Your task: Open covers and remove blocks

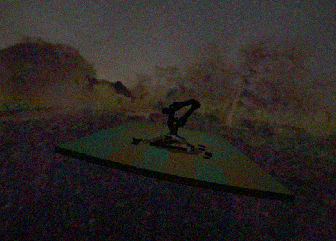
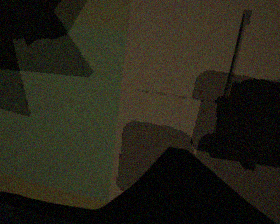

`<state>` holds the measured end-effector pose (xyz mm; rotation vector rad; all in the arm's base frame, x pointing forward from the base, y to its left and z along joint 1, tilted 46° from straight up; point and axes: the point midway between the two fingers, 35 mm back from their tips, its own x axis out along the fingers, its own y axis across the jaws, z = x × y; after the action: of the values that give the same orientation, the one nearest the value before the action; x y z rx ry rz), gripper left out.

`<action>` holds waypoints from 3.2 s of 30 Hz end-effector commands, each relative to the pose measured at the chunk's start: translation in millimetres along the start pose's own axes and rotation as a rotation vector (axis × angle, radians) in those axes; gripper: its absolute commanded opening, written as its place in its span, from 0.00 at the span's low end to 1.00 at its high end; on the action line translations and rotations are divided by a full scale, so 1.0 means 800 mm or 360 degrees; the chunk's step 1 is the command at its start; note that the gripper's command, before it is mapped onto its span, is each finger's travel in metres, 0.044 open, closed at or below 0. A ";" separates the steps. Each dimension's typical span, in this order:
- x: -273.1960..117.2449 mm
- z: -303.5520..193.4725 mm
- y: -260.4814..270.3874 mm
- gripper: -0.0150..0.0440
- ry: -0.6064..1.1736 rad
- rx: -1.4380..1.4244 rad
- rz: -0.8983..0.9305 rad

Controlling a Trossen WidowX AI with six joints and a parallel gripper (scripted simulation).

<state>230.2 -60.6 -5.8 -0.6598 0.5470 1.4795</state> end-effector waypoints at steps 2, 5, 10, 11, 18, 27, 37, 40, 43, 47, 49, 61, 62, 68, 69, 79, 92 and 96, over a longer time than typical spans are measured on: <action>0.001 -0.001 0.000 0.25 0.0008 -0.0011 0.0003; 0.004 -0.001 0.000 0.25 0.0009 -0.0011 0.0003; 0.010 -0.002 0.000 0.25 0.0009 -0.0011 0.0003; 0.012 -0.002 -0.001 0.25 0.0009 -0.0011 0.0003; 0.020 -0.002 -0.001 0.25 0.0010 -0.0011 0.0002; 0.032 -0.003 -0.001 0.25 0.0010 -0.0011 0.0002; 0.044 -0.003 -0.001 0.25 0.0009 -0.0011 0.0002; 0.048 -0.003 -0.001 0.25 0.0009 -0.0011 0.0002; 0.052 -0.003 -0.001 0.25 0.0008 -0.0011 0.0002; 0.056 -0.003 -0.001 0.25 0.0008 -0.0011 0.0002; 0.059 -0.003 0.000 0.25 0.0007 -0.0011 0.0002; 0.072 -0.002 0.001 0.25 0.0005 -0.0012 0.0002; 0.072 -0.001 0.001 0.25 0.0005 -0.0012 0.0002; 0.072 0.005 0.000 0.25 0.0006 -0.0011 0.0002; 0.072 0.006 -0.001 0.25 0.0007 -0.0011 0.0002; 0.072 0.019 -0.002 0.25 0.0009 -0.0010 0.0002; 0.071 0.035 -0.004 0.25 0.0011 -0.0009 0.0002; 0.071 0.040 -0.004 0.25 0.0011 -0.0009 0.0002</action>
<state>233.0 -0.5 -26.3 -0.6759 0.5532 1.4842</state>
